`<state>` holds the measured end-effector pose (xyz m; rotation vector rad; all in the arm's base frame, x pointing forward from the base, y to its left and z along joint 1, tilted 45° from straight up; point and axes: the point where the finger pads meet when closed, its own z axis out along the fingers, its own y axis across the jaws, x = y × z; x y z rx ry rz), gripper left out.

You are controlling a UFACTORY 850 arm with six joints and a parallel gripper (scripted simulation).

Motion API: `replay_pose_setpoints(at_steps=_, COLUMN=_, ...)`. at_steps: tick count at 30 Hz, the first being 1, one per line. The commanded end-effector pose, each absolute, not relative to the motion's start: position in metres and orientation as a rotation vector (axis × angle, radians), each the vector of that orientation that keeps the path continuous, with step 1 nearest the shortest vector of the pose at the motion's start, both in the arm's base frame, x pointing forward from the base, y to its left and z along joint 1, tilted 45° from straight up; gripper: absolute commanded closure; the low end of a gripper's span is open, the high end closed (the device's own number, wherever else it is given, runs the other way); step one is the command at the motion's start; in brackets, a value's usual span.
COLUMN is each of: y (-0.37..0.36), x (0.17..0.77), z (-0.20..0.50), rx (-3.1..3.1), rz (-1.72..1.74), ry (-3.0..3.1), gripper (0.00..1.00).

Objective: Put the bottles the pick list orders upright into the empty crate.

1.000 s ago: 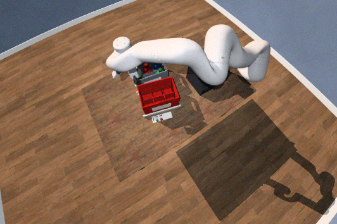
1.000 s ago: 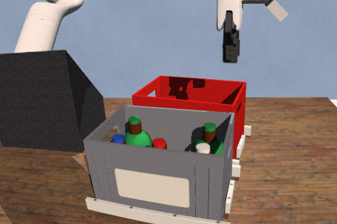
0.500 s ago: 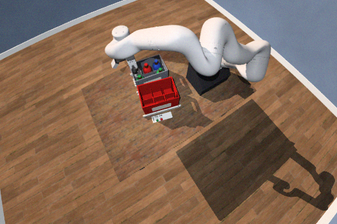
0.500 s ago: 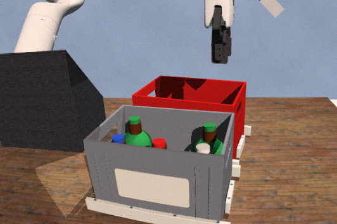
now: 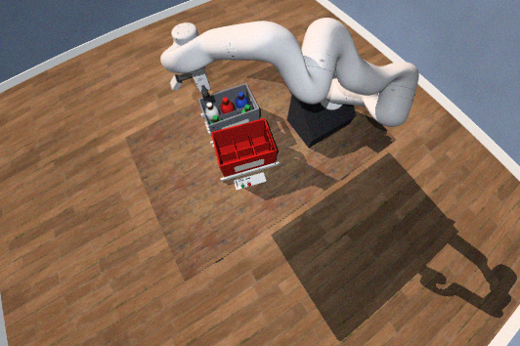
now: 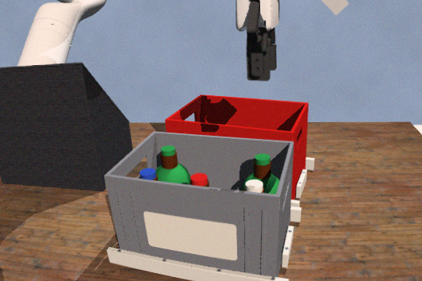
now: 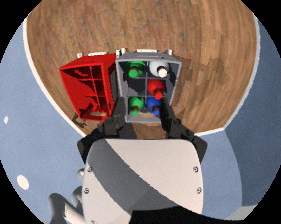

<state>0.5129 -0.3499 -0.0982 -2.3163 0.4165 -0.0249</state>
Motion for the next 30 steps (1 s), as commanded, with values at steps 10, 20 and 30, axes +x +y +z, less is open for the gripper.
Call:
replay_pose_setpoints(at_steps=10, y=-0.3669, x=0.5038, z=-0.1078, rx=-2.317, rz=-0.026, ry=0.415, gripper=0.35)
replay_pose_setpoints(at_steps=20, y=-0.3669, x=0.5038, z=-0.1078, rx=-2.317, rz=-0.026, ry=0.415, gripper=0.35)
replay_pose_setpoints(at_steps=30, y=-0.3668, x=0.5039, z=-0.1078, rx=-2.317, rz=-0.026, ry=0.415, gripper=0.35)
